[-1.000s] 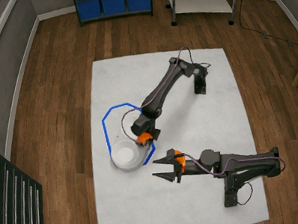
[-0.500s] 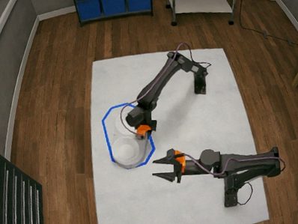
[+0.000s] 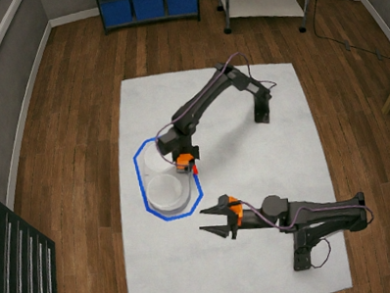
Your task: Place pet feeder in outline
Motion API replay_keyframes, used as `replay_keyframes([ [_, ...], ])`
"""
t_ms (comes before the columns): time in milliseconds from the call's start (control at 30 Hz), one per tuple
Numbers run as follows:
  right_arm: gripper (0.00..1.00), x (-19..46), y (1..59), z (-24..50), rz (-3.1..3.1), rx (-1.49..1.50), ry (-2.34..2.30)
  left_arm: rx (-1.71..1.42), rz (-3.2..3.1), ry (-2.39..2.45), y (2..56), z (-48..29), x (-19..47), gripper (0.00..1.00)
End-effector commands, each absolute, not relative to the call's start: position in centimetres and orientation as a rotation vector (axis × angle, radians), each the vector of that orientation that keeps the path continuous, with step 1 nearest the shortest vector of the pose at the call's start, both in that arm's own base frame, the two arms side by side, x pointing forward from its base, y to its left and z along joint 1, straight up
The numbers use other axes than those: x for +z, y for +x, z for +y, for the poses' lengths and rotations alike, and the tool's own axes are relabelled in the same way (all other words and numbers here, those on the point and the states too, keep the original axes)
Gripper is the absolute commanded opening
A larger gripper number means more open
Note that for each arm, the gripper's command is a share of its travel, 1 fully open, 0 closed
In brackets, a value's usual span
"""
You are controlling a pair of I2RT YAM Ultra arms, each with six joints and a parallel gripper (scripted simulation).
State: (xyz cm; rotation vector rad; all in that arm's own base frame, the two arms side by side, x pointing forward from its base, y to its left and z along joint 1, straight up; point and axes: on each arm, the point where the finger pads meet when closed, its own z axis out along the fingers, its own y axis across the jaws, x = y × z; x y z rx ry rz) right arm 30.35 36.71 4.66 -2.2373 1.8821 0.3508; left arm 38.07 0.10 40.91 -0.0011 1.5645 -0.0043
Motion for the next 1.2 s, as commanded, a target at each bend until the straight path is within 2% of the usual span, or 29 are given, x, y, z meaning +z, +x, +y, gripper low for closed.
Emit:
replay_keyframes([
  [0, 0.16, 7.4, 30.8, 36.0, 1.704, 0.364, -2.32, 0.004, 1.54, 0.003, 38.0, 0.1, 41.9, 0.47],
  [133, 0.16, 7.8, 31.7, 35.1, 1.63, 0.361, -2.365, 0.004, 1.54, 0.003, 38.0, 0.1, 41.9, 0.47],
  [200, 0.16, 5.4, 31.8, 34.4, 1.631, 0.39, -2.427, 0.004, 1.54, 0.003, 38.0, 0.1, 41.9, 0.47],
  [1067, 0.16, 6.2, 31.2, 36.0, 1.666, 0.374, -2.372, 0.004, 1.54, 0.003, 38.0, 0.1, 41.9, 0.47],
  [1100, 0.47, 6.3, 31.3, 36.3, 1.648, 0.37, -2.375, 0.004, 1.54, 0.003, 38.0, 0.1, 41.9, 0.47],
  [1167, 0.47, 6.0, 31.1, 36.0, 1.66, 0.376, -2.383, 0.004, 1.54, 0.003, 38.0, 0.1, 41.9, 0.47],
])
